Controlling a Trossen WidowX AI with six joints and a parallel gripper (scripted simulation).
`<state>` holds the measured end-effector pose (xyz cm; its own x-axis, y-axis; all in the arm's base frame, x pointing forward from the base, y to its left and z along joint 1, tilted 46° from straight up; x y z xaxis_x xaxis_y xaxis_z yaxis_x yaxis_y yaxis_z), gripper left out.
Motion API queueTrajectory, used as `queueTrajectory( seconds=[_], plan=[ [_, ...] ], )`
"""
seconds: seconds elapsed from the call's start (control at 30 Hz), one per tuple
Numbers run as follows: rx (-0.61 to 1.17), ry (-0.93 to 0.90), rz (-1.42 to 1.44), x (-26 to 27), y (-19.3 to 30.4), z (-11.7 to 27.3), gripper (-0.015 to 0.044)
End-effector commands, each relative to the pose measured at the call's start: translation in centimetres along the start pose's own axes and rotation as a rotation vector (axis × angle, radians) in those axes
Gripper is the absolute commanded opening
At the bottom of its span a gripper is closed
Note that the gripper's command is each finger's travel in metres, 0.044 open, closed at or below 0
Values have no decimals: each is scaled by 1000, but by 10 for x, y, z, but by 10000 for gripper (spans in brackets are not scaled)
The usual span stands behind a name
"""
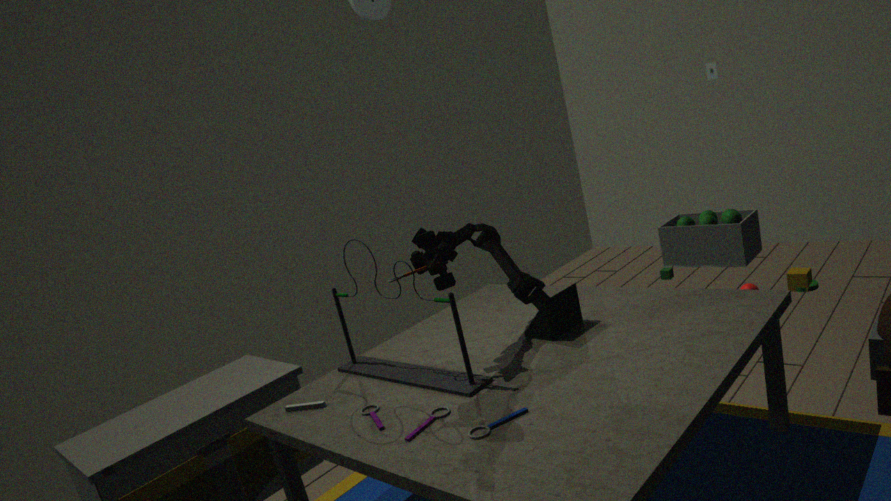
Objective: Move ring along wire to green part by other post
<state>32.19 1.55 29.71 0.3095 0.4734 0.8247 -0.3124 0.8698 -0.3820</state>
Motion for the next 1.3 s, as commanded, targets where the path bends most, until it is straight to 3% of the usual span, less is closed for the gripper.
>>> queueTrajectory(
  seconds=[0.0, 1.27],
  plan=[
    [-13, 24, 54, 2, -1, 0, -150],
    [-147, 421, 765, -22, -7, -1, -150]
  ],
)
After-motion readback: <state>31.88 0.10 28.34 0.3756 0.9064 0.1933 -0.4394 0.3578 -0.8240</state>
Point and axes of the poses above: the point midway between the two fingers, 35 mm back from their tips, its own z axis back along the fingers, its own x axis across the jaws, y = z × x, the point moved 8 cm from there along z, back along the fingers, and after that the axes turned 6 degrees about -z, right-handed, at the moved point
